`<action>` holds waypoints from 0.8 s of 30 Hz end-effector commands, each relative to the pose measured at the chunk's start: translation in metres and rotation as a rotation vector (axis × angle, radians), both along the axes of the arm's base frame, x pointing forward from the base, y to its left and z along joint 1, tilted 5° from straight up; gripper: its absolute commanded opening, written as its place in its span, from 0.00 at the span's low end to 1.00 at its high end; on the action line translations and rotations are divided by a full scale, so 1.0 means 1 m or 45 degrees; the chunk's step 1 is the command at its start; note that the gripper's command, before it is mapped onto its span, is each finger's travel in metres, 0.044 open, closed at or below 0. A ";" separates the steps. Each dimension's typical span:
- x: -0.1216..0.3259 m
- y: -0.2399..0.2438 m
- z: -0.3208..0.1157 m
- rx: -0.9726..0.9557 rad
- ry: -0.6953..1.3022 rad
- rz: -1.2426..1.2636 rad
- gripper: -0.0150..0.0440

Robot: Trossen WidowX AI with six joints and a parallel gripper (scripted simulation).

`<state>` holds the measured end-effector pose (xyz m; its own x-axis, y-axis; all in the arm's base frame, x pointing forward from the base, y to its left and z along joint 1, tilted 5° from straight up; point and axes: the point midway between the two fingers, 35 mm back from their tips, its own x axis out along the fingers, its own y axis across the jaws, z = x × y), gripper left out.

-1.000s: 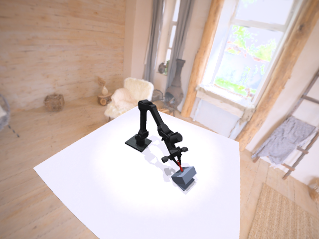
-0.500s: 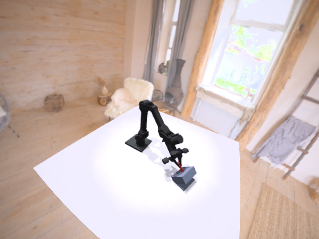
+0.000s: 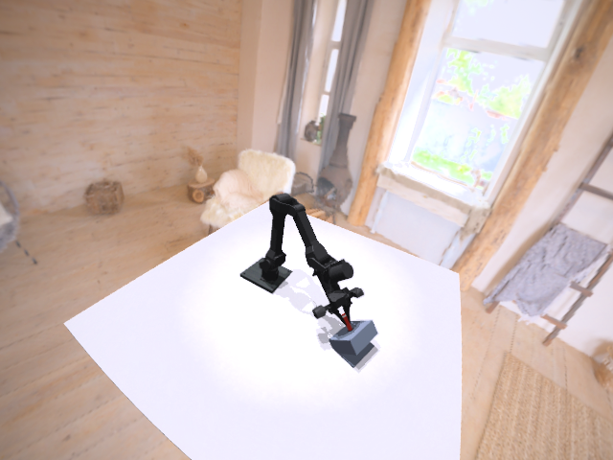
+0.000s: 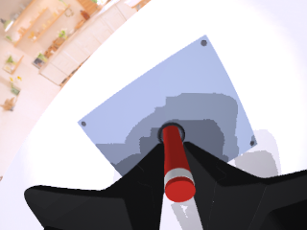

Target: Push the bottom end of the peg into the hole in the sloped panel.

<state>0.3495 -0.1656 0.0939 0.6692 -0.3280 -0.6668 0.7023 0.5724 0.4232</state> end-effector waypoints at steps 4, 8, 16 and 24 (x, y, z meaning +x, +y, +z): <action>0.004 -0.002 -0.003 -0.001 -0.002 0.003 0.25; 0.005 -0.002 -0.004 -0.001 -0.002 0.003 0.25; 0.005 -0.002 -0.005 0.000 0.000 0.000 0.25; 0.005 -0.002 -0.005 0.000 0.000 0.000 0.34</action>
<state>0.3545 -0.1679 0.0894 0.6692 -0.3281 -0.6667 0.7023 0.5724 0.4233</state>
